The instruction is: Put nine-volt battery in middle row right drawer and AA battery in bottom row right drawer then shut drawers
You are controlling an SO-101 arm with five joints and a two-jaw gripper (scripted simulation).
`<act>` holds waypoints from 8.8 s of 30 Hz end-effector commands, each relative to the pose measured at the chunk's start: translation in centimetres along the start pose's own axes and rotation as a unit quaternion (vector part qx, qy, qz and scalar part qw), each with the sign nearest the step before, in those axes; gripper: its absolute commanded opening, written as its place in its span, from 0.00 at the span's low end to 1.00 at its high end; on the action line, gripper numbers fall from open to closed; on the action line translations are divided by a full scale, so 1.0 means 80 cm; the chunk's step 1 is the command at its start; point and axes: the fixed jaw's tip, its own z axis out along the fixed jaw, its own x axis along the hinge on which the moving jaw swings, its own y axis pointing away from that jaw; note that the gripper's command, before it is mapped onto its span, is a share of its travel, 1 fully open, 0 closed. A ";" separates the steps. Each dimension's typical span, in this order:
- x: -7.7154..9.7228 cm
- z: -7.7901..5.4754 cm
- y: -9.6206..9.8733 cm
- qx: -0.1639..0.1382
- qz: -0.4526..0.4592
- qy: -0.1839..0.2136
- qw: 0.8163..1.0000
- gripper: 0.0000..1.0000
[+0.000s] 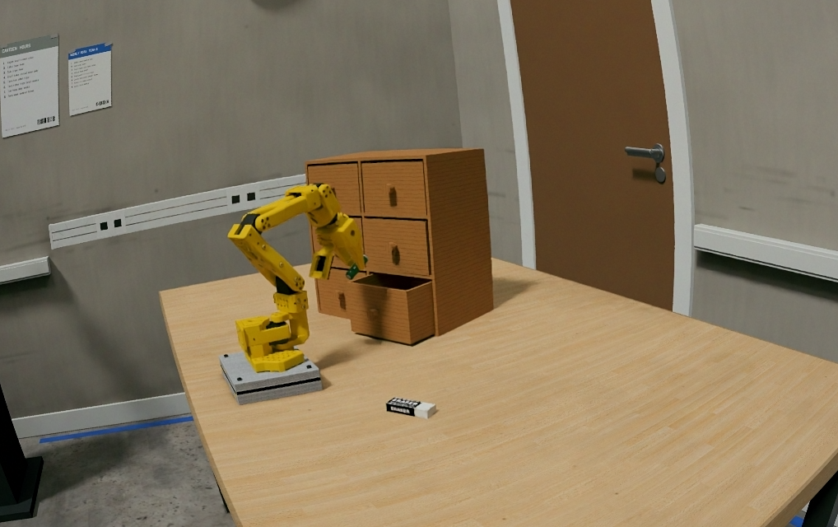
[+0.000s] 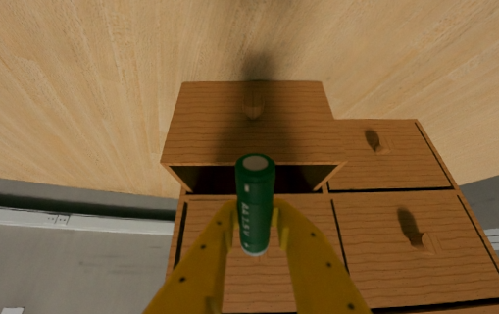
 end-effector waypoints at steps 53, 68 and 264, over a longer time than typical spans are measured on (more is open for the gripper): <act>0.074 0.058 -0.001 0.001 -0.004 0.002 1.000 0.00; 0.068 0.072 -0.001 0.001 -0.004 0.002 1.000 0.00; 0.009 0.014 -0.001 0.001 0.011 0.002 1.000 0.25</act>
